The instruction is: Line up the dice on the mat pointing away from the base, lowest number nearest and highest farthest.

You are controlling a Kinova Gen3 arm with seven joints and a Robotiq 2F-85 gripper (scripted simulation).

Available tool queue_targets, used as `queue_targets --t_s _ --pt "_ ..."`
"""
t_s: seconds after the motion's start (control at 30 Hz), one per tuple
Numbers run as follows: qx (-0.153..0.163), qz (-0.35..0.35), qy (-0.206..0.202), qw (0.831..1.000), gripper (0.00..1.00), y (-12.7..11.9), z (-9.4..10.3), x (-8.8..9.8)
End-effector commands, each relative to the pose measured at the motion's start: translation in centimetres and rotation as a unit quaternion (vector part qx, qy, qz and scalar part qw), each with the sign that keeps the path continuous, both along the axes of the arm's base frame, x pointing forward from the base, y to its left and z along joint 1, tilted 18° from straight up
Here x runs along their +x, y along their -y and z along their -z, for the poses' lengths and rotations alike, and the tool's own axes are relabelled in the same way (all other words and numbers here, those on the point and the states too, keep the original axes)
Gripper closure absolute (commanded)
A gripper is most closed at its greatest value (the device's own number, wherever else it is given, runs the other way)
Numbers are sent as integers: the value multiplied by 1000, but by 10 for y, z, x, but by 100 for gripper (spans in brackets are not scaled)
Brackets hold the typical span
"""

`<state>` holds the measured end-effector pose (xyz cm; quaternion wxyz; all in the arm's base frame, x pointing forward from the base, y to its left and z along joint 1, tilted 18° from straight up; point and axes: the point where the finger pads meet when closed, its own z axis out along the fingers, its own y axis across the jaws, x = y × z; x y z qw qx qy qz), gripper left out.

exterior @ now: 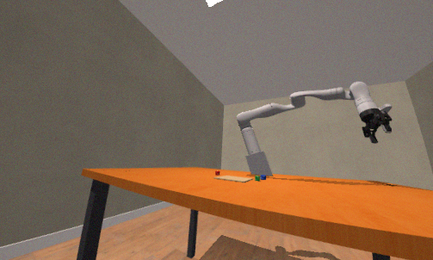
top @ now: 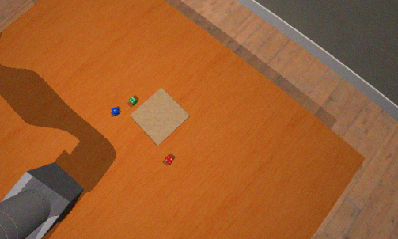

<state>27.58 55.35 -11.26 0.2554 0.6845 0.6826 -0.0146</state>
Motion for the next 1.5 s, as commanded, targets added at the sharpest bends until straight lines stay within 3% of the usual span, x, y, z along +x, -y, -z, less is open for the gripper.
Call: queue_targets --t_s 0.0,0.63,0.8,1.03,1.1,1.3,1.33,1.4,1.43,1.47 --pt "1 0 0 1000 0 -1 -1 0" --pt "1 0 0 1000 0 -1 -2 1" --pt "2 3 0 1000 0 3 -5 10" --pt "5 17 -2 1000 0 25 -21 54" --pt "5 17 -2 1000 0 25 -21 54" --pt "8 39 -5 999 0 73 -48 123" --pt "8 39 -5 999 0 73 -48 123" --pt "9 48 -6 999 0 97 -59 150" --pt "9 48 -6 999 0 97 -59 150" --pt "9 53 -7 999 0 112 -65 164"
